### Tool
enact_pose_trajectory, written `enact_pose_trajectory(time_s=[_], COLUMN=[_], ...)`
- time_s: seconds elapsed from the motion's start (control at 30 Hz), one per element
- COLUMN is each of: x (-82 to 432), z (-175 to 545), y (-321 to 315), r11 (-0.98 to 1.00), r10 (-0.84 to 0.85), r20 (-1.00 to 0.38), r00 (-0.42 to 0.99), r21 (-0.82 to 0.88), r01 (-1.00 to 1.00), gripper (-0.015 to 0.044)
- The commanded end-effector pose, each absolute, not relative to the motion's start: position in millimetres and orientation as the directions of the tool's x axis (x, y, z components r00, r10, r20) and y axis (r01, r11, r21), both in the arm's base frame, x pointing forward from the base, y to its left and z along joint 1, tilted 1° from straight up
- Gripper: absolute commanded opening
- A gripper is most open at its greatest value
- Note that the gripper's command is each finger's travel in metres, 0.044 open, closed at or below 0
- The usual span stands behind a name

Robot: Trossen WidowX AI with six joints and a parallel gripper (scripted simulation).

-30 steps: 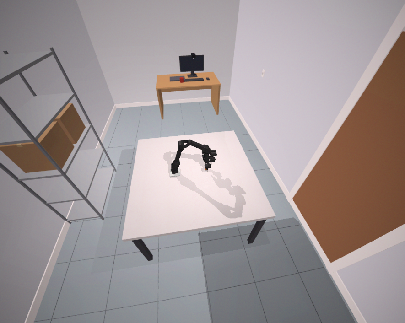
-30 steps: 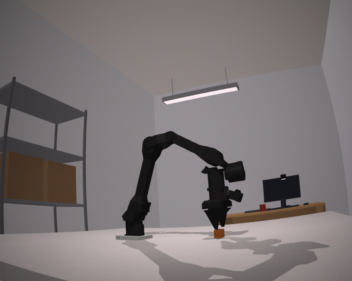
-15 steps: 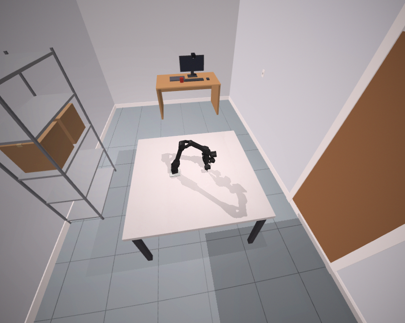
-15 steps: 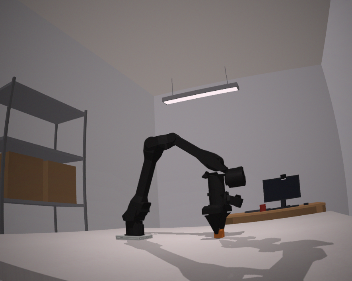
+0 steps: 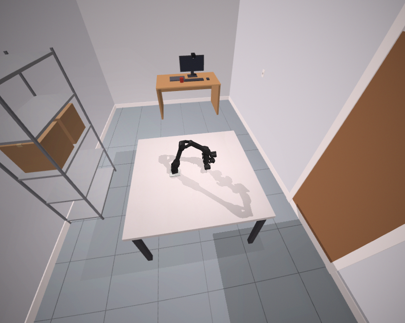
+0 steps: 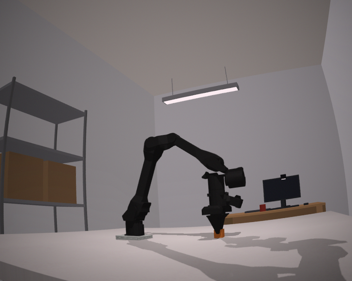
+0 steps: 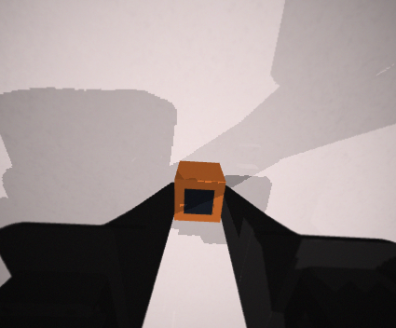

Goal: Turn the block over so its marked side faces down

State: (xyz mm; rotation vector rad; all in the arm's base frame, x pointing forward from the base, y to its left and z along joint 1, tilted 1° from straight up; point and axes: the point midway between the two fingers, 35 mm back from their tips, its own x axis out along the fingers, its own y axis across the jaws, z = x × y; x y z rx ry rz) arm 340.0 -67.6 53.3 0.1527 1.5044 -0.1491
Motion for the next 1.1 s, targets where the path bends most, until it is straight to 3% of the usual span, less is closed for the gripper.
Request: enact_pose_trajectory(time_s=[0.0,0.2,0.27,0.63,1.07], x=[339,339,339,338,340], z=[51,51,55,81,74], y=[-67,-67,-67,-67,-67], r11=[0.982,0.982,0.982,0.982,0.982], r10=[0.0,0.0,0.0,-0.002,-0.04], r20=[-0.998,-0.998,-0.998,-0.998,-0.964], r00=[0.056,0.056,0.057,0.067,0.261], r21=[0.01,0.01,0.01,0.01,0.01], r01=[0.189,0.189,0.189,0.189,0.19], gripper=[0.0085,0.0045,0.0,0.0,0.0])
